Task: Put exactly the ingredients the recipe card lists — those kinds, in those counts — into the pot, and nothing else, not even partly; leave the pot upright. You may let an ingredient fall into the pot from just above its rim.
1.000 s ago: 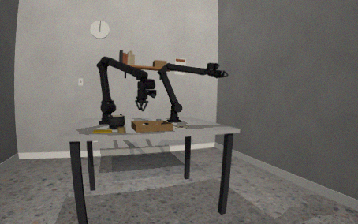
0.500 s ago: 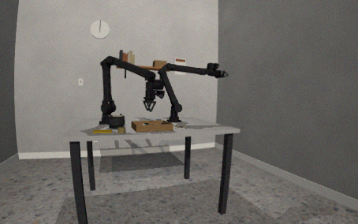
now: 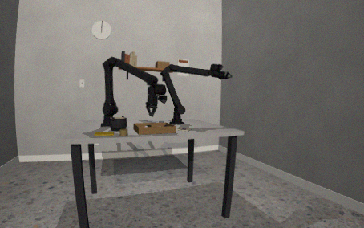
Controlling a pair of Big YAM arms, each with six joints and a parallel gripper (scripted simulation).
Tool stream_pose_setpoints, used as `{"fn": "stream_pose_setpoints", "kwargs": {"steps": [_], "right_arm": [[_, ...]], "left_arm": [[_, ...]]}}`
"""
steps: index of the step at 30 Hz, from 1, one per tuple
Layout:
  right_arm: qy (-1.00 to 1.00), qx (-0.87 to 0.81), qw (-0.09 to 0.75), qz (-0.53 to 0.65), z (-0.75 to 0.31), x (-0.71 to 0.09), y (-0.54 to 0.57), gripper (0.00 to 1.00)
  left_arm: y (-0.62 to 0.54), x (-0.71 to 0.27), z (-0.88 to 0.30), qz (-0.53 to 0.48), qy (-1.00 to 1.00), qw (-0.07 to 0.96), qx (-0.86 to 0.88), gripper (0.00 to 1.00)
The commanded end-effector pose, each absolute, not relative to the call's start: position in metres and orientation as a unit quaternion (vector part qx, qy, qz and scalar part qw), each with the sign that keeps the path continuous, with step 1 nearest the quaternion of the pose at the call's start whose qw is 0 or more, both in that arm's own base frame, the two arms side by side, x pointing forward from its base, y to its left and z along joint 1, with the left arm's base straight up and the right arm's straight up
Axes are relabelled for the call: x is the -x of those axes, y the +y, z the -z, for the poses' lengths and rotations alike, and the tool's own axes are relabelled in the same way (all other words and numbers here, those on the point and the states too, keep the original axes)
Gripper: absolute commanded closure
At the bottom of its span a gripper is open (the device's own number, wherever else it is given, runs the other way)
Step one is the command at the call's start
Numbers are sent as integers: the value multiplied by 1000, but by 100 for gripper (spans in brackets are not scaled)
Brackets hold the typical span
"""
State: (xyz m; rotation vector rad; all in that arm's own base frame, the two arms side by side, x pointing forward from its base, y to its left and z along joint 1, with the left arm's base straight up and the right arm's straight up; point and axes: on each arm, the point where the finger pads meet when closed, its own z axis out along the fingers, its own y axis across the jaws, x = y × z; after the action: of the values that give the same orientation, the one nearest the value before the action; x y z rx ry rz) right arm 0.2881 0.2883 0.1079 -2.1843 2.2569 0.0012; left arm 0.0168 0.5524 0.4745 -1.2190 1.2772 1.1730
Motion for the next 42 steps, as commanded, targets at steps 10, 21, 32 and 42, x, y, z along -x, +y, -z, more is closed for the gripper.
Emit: {"fn": "stream_pose_setpoints", "kwargs": {"steps": [10,21,32,42], "right_arm": [[723,690,2,1,-60,-294,291,64],[723,690,20,0,-67,-300,296,64],[723,690,24,0,-70,-308,302,64],[723,690,25,0,-71,-310,303,64]], "left_arm": [[545,-8,-501,-497,503,503,497,0],[545,-8,-501,-497,503,503,497,0],[545,-8,-501,-497,503,503,497,0],[545,-8,-501,-497,503,503,497,0]]}}
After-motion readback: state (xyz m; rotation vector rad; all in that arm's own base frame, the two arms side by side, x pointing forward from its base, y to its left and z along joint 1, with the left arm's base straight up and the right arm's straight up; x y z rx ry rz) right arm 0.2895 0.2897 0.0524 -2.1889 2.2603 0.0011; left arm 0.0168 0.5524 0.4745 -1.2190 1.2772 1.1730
